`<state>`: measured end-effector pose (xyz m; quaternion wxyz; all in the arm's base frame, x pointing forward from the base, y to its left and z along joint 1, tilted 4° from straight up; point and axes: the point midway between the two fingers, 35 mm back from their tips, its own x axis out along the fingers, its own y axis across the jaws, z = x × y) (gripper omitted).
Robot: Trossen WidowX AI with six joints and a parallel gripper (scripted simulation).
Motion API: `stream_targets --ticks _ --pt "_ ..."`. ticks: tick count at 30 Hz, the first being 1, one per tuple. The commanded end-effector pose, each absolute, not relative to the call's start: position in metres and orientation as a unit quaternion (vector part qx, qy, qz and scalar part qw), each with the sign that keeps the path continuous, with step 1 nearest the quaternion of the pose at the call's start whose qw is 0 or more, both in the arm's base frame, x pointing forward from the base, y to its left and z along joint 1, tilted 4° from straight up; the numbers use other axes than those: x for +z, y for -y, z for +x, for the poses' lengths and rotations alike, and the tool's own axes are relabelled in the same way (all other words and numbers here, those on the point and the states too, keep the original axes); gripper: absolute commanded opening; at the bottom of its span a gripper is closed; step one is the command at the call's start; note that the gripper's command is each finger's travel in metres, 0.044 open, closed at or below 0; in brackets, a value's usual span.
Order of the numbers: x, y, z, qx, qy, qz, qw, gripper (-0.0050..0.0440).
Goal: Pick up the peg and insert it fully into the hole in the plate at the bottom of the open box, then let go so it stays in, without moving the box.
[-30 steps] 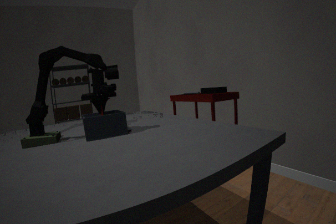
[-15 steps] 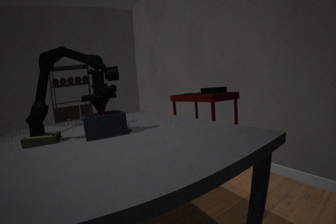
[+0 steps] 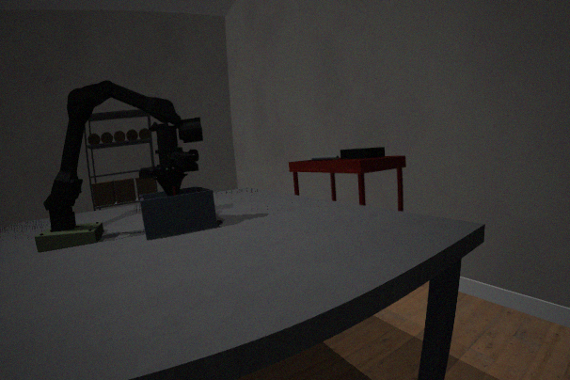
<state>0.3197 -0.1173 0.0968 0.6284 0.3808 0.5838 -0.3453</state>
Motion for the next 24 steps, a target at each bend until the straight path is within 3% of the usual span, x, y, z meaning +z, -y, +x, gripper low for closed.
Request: stream_targets --ticks 1,24 --pt "0.09 0.1168 0.3192 -0.345 -0.586 0.382 0.626 0.0" --pt "0.0855 0.1179 0.3198 -0.346 -0.586 0.381 0.626 0.0"
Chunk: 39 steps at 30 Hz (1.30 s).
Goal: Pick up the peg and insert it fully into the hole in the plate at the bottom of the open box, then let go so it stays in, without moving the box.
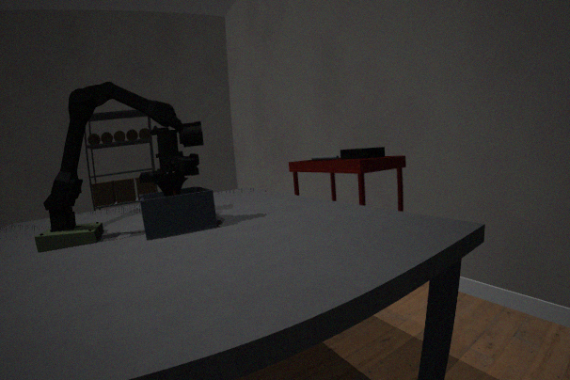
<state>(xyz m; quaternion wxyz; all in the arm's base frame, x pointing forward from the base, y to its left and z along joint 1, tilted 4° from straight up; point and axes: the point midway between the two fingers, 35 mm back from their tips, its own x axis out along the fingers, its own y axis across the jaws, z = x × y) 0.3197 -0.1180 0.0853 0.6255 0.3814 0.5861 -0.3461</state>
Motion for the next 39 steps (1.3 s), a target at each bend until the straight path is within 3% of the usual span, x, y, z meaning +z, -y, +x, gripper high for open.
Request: stream_targets --ticks 1,2,7,9,11,26,39 --pt "0.085 0.118 0.32 -0.346 -0.586 0.381 0.626 0.0" --pt "0.085 0.118 0.32 -0.346 -0.586 0.381 0.626 0.0" --pt "0.085 0.118 0.32 -0.346 -0.586 0.381 0.626 0.012" --pt "0.085 0.118 0.32 -0.346 -0.586 0.381 0.626 0.012" --pt "0.085 0.118 0.32 -0.346 -0.586 0.381 0.626 0.015" --pt "0.087 0.118 0.32 -0.346 -0.586 0.381 0.626 0.015" --pt "0.133 0.12 0.319 -0.345 -0.586 0.382 0.626 0.015"
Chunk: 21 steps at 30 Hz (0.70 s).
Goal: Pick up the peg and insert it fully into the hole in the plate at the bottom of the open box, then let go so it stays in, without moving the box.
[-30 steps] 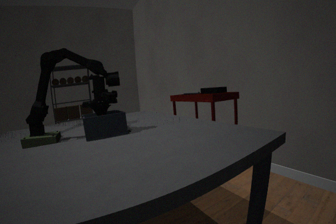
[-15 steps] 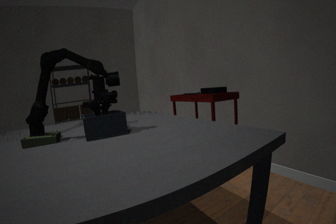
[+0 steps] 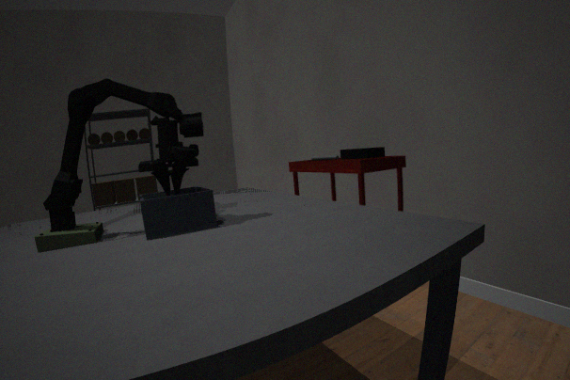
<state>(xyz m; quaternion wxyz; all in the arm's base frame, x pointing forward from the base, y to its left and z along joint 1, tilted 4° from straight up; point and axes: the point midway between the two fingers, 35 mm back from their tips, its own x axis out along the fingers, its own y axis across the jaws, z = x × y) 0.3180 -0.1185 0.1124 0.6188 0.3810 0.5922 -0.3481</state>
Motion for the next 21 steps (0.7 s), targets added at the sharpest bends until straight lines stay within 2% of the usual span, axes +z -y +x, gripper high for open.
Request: stream_targets --ticks 1,7,19,21 --pt "0.136 0.12 0.319 -0.345 -0.586 0.382 0.626 0.015" --pt "0.152 0.119 0.316 -0.345 -0.586 0.382 0.626 0.015" --pt "0.154 0.119 0.315 -0.345 -0.586 0.382 0.626 0.0438" --pt "0.154 0.119 0.315 -0.345 -0.586 0.382 0.626 0.0438"
